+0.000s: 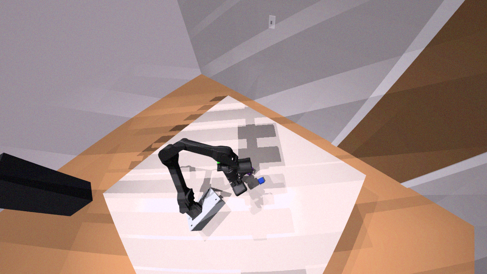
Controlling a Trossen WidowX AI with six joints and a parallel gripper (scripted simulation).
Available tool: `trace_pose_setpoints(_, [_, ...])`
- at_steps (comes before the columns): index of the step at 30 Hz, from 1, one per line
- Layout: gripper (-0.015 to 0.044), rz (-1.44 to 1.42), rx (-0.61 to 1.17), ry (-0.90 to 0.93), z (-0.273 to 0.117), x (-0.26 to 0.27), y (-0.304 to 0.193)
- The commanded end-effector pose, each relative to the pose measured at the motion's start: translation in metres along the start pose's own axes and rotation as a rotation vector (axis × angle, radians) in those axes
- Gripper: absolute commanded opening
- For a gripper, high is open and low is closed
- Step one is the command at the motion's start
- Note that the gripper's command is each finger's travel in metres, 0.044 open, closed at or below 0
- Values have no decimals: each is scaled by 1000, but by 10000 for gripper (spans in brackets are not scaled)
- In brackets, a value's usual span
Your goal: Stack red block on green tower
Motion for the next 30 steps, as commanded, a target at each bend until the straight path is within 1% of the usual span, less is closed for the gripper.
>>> trace_pose_setpoints(1, [0,2,-16,-3,-6,31,13])
trace_pose_setpoints(12, [0,32,-19,23,-8,113,27])
trace_pose_setpoints(23, [0,58,2,76,-9,198,15])
trace_pose_setpoints(30, [0,59,4,80,-8,203,13])
Point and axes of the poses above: the point midway between the two fingers, 35 mm back from their tips, its own z axis out along the fingers, its own x axis across the jaws, y = z × x, the point moved 3 cm from there along -z, back along the fingers, and after that the axes turned 11 degrees about -z, right-handed, at the moved point
